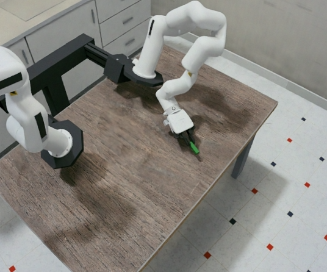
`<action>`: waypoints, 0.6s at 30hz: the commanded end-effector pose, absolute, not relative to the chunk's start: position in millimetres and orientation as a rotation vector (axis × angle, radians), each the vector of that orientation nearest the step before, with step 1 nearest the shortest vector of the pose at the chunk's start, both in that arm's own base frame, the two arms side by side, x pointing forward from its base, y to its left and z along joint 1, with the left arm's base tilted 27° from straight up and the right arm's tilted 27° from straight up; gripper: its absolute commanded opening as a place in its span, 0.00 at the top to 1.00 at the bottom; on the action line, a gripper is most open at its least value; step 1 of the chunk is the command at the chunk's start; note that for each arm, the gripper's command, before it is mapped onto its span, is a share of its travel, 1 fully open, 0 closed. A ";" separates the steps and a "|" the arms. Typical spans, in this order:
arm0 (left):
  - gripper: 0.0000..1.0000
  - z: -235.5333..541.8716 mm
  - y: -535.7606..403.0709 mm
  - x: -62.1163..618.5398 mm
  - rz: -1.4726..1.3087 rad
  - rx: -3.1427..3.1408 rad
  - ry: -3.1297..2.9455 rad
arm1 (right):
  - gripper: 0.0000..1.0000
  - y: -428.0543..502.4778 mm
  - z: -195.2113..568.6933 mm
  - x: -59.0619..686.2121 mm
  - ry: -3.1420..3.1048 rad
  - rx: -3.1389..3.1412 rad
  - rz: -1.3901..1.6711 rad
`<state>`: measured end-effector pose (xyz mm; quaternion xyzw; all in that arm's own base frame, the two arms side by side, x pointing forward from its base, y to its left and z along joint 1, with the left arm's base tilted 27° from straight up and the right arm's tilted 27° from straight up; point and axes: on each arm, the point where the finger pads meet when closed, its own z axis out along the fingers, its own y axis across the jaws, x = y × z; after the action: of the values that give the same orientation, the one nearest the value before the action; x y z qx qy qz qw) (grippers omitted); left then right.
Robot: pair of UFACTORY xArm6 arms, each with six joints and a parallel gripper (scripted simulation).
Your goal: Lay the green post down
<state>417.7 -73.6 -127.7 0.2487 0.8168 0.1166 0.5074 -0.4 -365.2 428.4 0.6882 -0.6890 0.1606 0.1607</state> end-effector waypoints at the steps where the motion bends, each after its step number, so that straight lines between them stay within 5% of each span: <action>1: 0.85 -127.5 -73.9 418.2 0.280 0.600 1.967 | 0.00 -365.4 430.6 -0.4 -1.965 1.962 0.463; 18: 0.85 -140.8 -67.3 419.1 0.280 0.600 1.967 | 0.00 -365.4 430.6 -0.4 -1.965 1.962 0.463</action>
<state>418.0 -69.1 -136.7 0.2488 0.8167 0.1166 0.5074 -0.4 -365.2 428.4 0.6882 -0.6890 0.1606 0.1607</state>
